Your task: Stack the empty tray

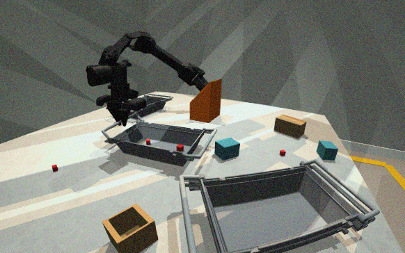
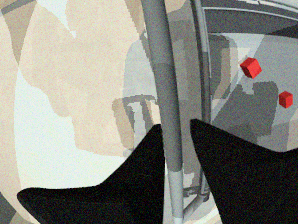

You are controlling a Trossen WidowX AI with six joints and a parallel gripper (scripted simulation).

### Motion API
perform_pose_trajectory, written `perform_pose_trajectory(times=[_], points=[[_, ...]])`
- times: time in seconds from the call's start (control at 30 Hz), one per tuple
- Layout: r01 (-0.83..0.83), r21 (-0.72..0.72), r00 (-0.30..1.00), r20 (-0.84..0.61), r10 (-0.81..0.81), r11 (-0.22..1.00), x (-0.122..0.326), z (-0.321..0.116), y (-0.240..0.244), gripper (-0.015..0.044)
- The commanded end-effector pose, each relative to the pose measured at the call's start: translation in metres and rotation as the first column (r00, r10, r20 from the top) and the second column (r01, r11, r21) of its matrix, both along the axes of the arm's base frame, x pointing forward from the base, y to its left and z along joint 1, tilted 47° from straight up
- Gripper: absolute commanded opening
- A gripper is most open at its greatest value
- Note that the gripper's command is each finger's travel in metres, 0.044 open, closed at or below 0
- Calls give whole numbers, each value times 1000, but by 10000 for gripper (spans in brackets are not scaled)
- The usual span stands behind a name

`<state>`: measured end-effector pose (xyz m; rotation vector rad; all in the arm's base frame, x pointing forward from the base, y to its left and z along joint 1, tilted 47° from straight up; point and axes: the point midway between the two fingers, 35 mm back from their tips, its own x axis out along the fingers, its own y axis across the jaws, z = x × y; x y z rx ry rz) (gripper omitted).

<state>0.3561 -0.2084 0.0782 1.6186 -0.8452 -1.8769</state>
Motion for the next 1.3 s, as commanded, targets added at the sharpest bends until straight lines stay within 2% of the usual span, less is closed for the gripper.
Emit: perform_pose_trajectory(times=[0.0, 0.47, 0.8, 1.27], points=[[-12, 23, 1000, 1, 12, 1000, 3, -9, 15, 88], [-12, 24, 1000, 1, 12, 1000, 0, -54, 29, 88], [-13, 23, 1000, 3, 12, 1000, 7, -21, 58, 88], [-17, 28, 1000, -7, 17, 999, 6, -27, 57, 88]])
